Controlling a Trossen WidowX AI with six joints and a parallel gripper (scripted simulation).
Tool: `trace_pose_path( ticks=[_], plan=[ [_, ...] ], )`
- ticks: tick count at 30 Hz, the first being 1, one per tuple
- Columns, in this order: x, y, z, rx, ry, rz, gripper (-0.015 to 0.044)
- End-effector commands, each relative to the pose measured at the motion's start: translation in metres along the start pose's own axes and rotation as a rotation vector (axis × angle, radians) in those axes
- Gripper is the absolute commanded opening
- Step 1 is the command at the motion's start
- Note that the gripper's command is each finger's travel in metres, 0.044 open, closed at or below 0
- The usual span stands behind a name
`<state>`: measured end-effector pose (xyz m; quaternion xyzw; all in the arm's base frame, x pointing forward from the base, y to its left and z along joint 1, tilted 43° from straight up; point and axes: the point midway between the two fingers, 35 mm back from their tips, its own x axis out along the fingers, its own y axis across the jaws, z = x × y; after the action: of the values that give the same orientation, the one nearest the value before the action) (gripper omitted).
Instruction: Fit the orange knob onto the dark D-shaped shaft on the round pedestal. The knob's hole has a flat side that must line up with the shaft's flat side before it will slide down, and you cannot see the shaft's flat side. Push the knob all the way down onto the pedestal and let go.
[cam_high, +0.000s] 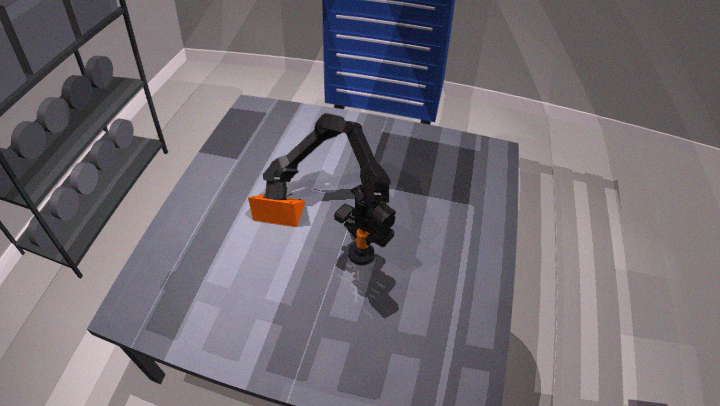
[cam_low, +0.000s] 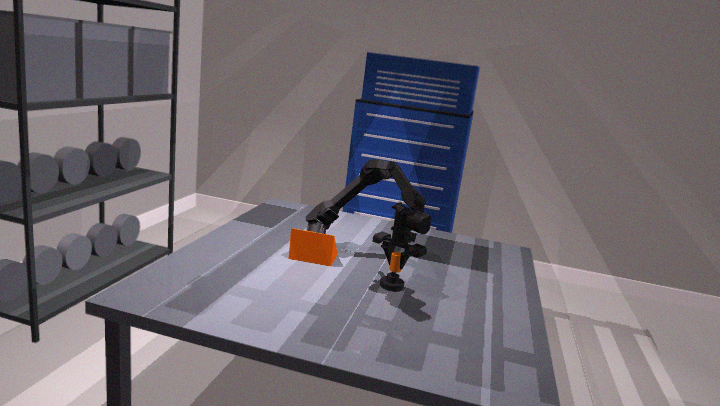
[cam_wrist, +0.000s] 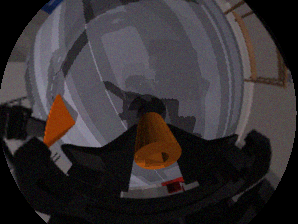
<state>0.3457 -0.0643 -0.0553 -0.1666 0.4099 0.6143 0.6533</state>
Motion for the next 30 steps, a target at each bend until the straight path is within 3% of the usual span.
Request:
trace_pose_path(
  ticks=[1,30],
  plan=[
    [0.0009,0.0012,0.0002,0.002,-0.002,-0.001,0.0],
    [0.0029,0.003,-0.0006,0.002,-0.002,0.0,0.0]
  ],
)
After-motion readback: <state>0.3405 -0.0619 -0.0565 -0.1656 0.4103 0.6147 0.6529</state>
